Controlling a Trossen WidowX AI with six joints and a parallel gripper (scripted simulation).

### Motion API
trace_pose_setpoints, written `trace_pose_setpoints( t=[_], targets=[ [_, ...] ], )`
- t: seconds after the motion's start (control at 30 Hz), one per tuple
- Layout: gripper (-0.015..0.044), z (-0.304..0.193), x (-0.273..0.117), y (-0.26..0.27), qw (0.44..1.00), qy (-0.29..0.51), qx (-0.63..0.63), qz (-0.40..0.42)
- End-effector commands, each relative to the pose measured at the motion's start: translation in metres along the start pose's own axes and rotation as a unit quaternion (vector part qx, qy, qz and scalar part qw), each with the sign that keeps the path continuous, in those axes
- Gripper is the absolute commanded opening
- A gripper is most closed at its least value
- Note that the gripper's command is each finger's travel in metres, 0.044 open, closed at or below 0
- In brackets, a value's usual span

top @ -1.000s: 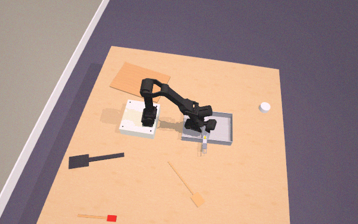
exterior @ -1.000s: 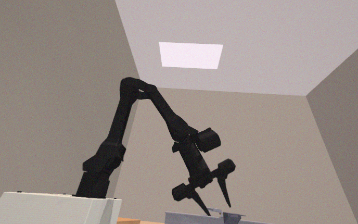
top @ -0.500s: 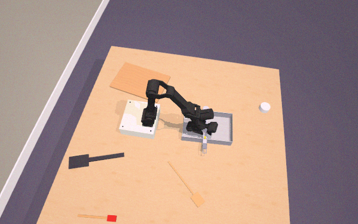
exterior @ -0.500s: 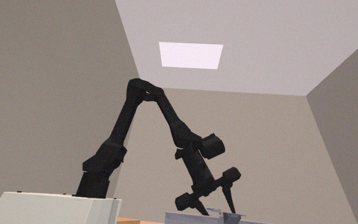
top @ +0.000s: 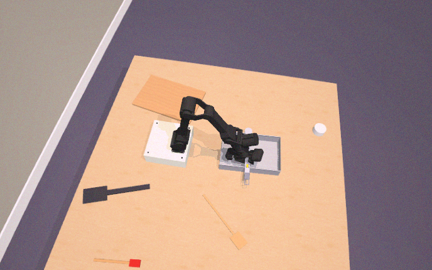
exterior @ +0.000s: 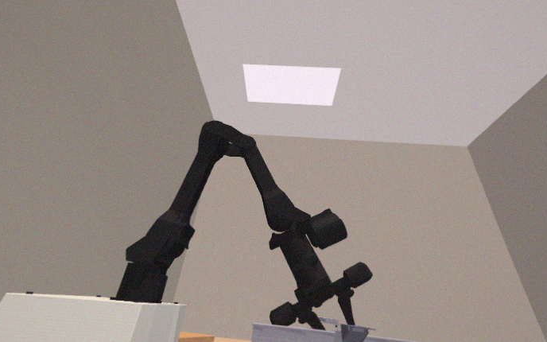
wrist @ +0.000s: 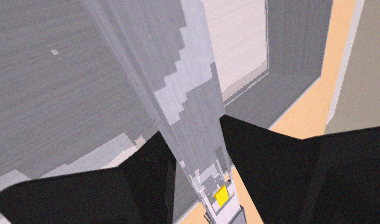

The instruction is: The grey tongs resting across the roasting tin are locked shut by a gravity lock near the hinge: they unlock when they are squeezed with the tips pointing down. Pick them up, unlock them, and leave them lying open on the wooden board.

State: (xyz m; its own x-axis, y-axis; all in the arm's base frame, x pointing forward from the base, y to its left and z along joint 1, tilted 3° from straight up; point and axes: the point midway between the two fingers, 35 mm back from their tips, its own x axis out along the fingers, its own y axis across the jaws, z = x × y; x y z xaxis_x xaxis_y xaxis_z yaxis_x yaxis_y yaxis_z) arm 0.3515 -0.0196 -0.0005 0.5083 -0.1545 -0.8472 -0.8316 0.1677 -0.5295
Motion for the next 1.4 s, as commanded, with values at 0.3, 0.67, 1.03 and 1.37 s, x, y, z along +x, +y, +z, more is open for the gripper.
trace_pose_setpoints(
  t=[0.3,0.67,1.03,1.37],
  targets=[
    [0.0049,0.0,0.0,0.0,1.0,0.0,0.0,0.0],
    [-0.015,0.001,-0.02,-0.015,1.0,-0.001,0.0,0.0],
    [-0.015,0.0,-0.067,-0.039,1.0,-0.002,-0.001,-0.001],
    [-0.015,0.0,-0.064,-0.04,0.999,-0.002,-0.019,0.031]
  ],
)
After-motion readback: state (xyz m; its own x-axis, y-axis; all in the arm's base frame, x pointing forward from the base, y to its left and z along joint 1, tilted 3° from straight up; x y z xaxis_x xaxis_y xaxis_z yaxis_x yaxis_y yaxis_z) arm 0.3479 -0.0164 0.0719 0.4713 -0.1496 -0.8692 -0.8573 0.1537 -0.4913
